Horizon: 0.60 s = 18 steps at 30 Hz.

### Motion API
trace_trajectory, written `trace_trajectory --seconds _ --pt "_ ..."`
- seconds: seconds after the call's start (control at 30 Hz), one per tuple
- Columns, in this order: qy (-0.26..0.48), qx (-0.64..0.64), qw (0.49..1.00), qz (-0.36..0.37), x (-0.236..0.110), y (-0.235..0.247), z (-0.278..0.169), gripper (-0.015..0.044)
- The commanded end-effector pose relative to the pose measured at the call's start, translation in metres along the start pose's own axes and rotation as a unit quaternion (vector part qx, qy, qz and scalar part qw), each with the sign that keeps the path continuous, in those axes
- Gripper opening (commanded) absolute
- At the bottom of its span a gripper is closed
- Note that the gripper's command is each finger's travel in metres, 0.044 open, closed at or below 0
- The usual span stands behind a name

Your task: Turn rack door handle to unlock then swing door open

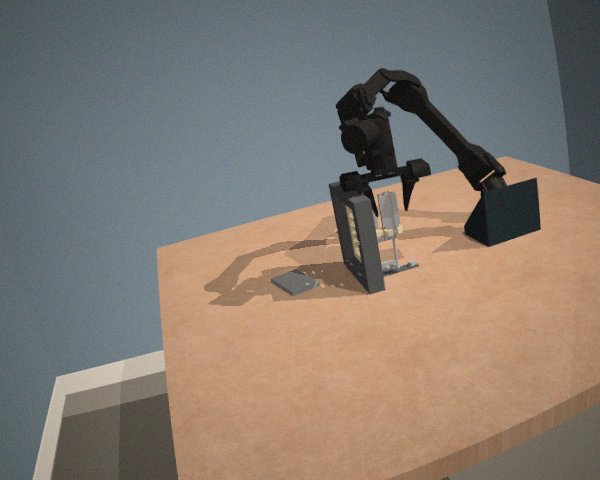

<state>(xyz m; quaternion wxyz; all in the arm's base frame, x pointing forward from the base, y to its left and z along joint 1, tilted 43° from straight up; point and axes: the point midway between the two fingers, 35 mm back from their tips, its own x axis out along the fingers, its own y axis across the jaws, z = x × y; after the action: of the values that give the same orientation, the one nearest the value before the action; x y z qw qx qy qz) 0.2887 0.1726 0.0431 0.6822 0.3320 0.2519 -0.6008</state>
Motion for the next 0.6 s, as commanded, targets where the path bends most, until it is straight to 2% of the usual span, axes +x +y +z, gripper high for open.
trace_trajectory --seconds 0.0,0.57 --pt "-0.002 0.012 1.000 0.001 0.0026 0.0039 0.0030 0.0287" --pt "-0.002 0.012 1.000 0.001 0.0026 0.0039 0.0030 0.0173"
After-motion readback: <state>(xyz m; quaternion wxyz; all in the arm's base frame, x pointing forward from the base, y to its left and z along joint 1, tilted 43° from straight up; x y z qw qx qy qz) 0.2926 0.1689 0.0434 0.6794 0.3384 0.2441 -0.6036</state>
